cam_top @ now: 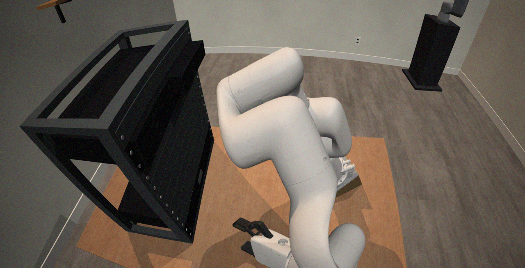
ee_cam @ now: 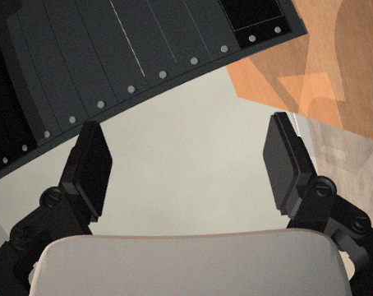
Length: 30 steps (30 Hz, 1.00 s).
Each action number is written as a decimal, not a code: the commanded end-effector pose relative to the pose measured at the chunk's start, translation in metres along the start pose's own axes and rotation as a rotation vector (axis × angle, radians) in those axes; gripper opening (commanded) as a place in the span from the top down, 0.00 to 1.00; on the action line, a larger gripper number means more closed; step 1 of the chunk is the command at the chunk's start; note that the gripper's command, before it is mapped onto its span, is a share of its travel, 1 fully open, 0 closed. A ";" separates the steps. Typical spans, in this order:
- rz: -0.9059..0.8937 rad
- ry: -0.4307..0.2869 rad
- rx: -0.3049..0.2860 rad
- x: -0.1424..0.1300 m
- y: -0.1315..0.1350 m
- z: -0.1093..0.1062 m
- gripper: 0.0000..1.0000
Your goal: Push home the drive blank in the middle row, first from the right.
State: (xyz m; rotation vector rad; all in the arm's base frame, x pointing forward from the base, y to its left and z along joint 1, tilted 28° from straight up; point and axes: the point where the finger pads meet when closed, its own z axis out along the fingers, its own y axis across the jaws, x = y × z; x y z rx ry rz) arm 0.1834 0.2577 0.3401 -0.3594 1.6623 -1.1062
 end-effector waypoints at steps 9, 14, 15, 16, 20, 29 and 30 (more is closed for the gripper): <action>-0.068 -0.099 -0.106 -0.005 0.030 -0.029 0.00; -0.098 -0.138 -0.147 -0.006 0.042 -0.041 0.00; -0.105 -0.149 -0.157 -0.006 0.045 -0.045 0.00; -0.114 -0.160 -0.168 -0.006 0.048 -0.048 0.00; -0.148 -0.204 -0.213 -0.005 0.061 -0.063 0.00; -0.216 -0.291 -0.297 -0.001 0.084 -0.093 0.00; -0.227 -0.304 -0.310 0.000 0.087 -0.097 0.00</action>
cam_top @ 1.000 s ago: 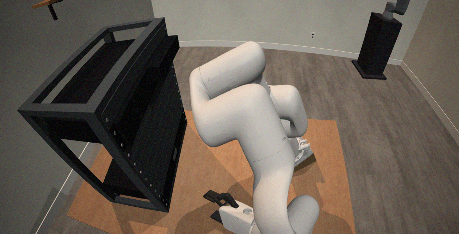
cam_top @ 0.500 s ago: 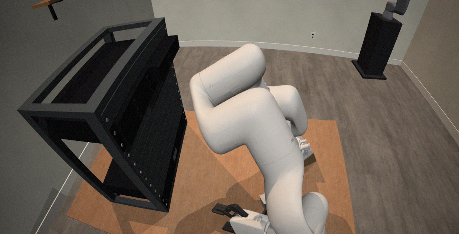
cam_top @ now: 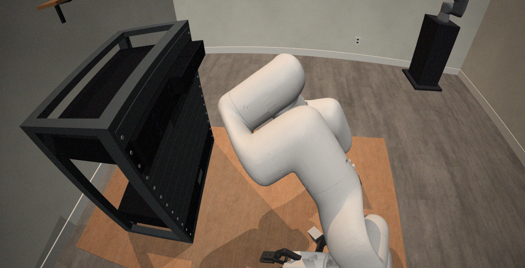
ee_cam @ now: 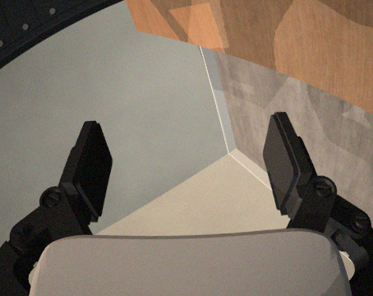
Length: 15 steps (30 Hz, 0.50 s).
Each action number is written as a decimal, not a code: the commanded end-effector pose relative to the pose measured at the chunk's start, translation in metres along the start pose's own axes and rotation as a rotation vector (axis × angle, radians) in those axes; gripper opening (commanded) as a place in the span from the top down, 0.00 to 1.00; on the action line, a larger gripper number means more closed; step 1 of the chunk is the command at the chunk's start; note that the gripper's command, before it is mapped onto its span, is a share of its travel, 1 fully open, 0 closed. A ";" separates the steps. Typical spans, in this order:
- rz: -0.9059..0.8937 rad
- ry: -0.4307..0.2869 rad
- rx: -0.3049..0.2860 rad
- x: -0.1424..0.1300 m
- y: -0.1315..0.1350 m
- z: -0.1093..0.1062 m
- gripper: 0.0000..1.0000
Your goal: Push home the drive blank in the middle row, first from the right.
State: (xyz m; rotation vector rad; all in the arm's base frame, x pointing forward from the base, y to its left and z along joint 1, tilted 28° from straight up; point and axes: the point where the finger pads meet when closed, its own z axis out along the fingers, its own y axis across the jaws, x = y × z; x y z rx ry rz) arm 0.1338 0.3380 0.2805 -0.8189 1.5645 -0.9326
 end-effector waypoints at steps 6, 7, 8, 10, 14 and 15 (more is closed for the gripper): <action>-0.100 -0.126 -0.122 -0.009 0.042 -0.036 0.00; -0.112 -0.141 -0.136 -0.010 0.047 -0.041 0.00; -0.125 -0.156 -0.150 -0.010 0.052 -0.045 0.00; -0.151 -0.186 -0.178 -0.010 0.061 -0.055 0.00; -0.178 -0.217 -0.206 -0.010 0.071 -0.065 0.00; -0.192 -0.232 -0.221 -0.010 0.076 -0.071 0.00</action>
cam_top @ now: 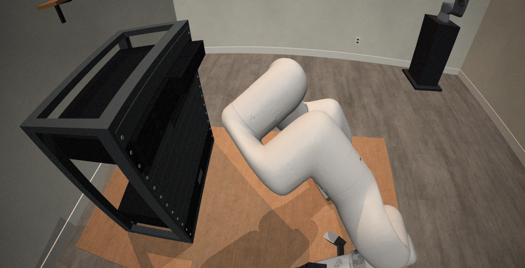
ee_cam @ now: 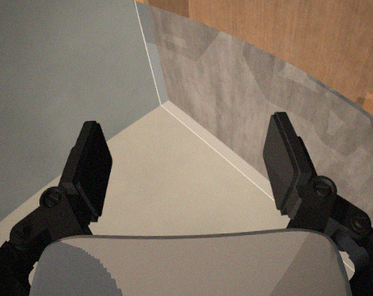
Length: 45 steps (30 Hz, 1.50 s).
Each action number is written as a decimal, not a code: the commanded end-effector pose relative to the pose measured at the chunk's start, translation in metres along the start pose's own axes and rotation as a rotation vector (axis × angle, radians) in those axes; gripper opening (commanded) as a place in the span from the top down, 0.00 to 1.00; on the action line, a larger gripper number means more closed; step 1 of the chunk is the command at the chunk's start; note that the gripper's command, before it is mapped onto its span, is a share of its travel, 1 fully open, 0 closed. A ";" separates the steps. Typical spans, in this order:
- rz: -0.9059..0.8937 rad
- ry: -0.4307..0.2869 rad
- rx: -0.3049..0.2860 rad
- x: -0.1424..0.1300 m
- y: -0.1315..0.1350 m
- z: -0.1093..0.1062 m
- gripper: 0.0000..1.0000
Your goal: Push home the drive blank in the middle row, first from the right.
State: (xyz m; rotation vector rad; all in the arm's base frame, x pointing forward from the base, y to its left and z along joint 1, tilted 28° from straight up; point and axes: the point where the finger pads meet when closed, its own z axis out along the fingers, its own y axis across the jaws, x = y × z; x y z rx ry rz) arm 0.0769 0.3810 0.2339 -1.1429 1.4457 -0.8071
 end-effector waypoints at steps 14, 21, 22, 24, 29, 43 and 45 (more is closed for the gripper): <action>-0.251 -0.279 -0.252 -0.014 0.098 -0.085 0.00; -0.341 -0.373 -0.333 -0.009 0.127 -0.119 0.00; -0.360 -0.392 -0.349 -0.007 0.133 -0.126 0.00; -0.379 -0.411 -0.365 -0.005 0.139 -0.133 0.00; -0.457 -0.490 -0.431 0.004 0.161 -0.163 0.00; -0.667 -0.699 -0.598 0.047 0.210 -0.244 0.00; -0.711 -0.742 -0.632 0.058 0.219 -0.261 0.00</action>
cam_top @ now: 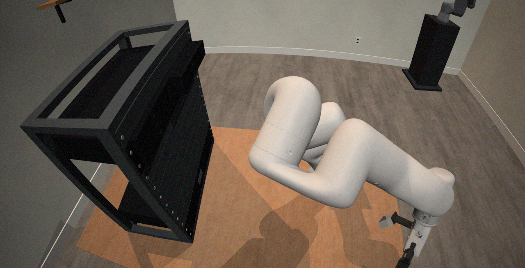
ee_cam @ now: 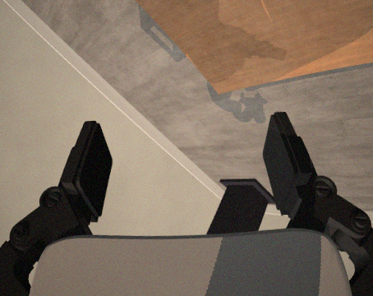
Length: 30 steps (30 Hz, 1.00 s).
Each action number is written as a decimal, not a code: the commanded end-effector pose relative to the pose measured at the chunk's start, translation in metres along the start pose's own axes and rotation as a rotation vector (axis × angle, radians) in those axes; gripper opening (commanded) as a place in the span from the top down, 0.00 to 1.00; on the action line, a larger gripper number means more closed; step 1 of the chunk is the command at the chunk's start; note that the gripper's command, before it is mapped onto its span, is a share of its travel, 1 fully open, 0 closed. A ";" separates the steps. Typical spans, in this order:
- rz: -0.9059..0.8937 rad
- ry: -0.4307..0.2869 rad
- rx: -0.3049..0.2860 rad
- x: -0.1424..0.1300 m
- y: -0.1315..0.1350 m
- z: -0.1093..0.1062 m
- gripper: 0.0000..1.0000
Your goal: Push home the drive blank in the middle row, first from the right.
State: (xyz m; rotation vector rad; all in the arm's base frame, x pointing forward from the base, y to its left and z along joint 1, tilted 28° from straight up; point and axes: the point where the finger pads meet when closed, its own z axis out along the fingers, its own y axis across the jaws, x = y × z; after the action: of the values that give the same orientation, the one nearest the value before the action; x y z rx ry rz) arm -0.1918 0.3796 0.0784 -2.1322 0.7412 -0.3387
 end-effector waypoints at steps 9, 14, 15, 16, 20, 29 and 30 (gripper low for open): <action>-0.209 -0.200 -0.166 -0.034 0.085 -0.049 0.00; -0.280 -0.264 -0.221 -0.040 0.112 -0.069 0.00; -0.304 -0.286 -0.239 -0.041 0.122 -0.076 0.00; -0.328 -0.308 -0.257 -0.042 0.131 -0.084 0.00; -0.376 -0.352 -0.294 -0.043 0.149 -0.099 0.00; -0.524 -0.486 -0.405 -0.038 0.202 -0.148 0.00; -0.524 -0.486 -0.405 -0.038 0.202 -0.148 0.00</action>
State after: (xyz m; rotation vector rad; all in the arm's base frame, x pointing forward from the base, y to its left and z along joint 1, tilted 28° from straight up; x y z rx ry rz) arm -0.3507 0.2378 0.0163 -2.5900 0.0562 0.0215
